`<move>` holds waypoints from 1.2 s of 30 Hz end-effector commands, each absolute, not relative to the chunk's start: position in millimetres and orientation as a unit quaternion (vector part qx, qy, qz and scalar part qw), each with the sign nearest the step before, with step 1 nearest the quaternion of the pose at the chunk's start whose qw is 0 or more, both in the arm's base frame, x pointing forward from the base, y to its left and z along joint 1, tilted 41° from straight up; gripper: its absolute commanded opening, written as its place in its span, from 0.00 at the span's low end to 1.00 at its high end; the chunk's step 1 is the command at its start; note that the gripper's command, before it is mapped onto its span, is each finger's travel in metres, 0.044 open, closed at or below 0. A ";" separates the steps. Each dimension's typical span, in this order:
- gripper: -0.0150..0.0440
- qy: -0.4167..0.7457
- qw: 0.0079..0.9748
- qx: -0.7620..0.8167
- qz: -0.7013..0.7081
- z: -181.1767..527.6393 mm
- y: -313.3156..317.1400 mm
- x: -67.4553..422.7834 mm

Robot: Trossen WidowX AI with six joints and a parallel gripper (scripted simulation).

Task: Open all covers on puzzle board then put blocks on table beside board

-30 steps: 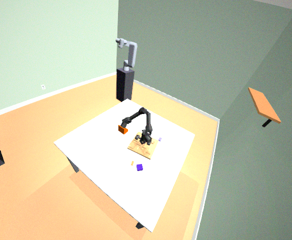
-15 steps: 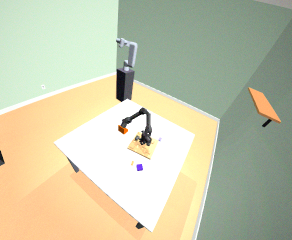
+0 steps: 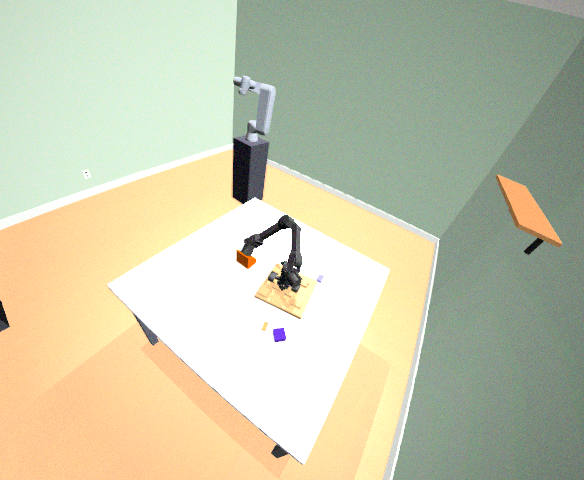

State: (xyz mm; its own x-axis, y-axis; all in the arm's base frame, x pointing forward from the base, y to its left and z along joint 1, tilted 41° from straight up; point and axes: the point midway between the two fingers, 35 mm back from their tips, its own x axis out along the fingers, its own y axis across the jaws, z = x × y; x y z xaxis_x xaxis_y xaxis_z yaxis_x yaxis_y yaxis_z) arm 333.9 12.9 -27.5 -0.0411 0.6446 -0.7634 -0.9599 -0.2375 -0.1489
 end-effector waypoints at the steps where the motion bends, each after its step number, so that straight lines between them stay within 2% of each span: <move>1: 0.25 0.209 0.581 -0.376 0.691 -30.2 10.8 327.7; 36: 0.25 0.210 0.580 -0.375 0.692 -36.7 1.6 292.7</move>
